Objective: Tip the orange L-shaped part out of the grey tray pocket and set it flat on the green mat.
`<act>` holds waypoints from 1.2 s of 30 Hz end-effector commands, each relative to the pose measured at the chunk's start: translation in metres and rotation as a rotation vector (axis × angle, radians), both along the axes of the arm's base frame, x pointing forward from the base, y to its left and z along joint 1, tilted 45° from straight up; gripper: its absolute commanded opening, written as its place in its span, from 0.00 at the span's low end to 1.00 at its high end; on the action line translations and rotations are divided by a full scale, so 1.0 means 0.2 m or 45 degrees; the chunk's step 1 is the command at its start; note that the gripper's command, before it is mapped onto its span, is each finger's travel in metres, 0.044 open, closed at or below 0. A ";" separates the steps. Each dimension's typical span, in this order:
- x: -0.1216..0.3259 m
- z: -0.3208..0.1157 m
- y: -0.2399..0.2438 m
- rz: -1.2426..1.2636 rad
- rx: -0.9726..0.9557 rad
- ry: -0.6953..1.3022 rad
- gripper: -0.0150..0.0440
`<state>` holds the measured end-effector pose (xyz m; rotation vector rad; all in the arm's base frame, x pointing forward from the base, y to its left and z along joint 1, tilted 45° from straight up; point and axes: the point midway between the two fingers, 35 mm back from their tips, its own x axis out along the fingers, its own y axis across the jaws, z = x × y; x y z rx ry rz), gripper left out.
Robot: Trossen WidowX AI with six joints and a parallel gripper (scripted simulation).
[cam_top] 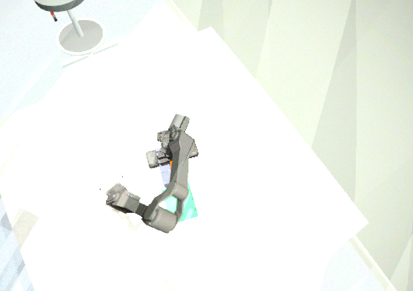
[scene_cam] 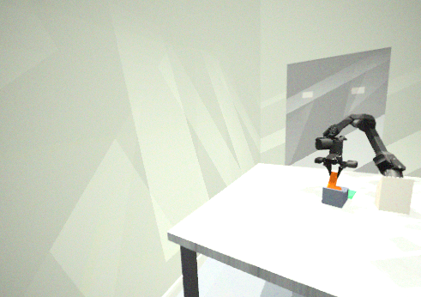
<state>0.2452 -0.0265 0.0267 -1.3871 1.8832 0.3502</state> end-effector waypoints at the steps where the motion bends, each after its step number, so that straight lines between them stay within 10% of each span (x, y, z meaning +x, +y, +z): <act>1: 0.00 0.02 0.02 -0.004 0.004 -0.001 0.25; 36: -0.09 0.25 -0.04 -0.004 0.002 0.001 0.25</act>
